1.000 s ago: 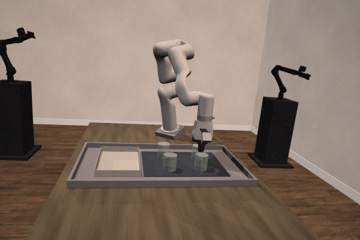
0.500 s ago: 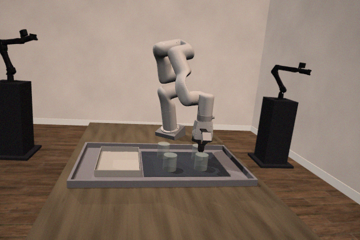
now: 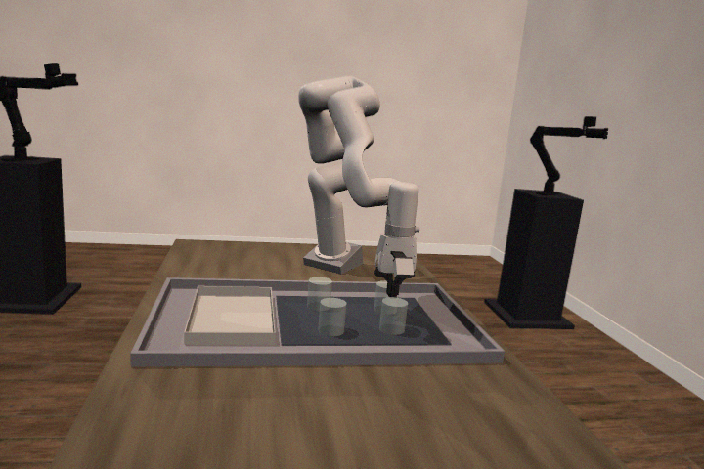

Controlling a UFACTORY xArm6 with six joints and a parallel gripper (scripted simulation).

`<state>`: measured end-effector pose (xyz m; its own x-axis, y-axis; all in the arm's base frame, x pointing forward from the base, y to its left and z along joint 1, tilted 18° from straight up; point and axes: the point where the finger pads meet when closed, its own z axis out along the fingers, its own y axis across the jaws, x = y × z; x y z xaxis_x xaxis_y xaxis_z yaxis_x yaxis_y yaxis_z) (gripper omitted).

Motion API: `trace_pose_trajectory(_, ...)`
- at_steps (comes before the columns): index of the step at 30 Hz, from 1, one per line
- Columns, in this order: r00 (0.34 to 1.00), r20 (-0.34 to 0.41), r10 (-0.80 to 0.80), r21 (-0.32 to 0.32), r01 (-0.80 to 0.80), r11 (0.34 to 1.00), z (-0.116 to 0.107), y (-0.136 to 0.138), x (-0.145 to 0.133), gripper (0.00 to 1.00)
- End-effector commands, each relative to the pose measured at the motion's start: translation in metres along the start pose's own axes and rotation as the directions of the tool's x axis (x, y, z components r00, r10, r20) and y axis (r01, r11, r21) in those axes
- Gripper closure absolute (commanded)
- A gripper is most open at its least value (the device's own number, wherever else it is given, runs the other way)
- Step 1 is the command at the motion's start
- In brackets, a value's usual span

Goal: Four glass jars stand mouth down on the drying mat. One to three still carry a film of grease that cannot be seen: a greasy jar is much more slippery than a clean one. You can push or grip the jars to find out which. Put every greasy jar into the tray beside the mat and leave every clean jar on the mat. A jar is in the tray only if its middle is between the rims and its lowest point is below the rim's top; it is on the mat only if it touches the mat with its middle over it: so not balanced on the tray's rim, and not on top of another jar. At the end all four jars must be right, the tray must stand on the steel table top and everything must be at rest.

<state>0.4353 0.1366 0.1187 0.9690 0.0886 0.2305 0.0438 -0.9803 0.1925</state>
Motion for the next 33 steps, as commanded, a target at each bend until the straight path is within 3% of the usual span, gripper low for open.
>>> trace_pose_trajectory(1,1.0,-0.004,0.0,0.001,0.0,1.0,-0.0013,-0.0003,0.001,1.0)
trace_pose_trajectory(33,1.0,-0.004,0.0,0.001,0.0,1.0,-0.0024,-0.0003,-0.0028,1.0)
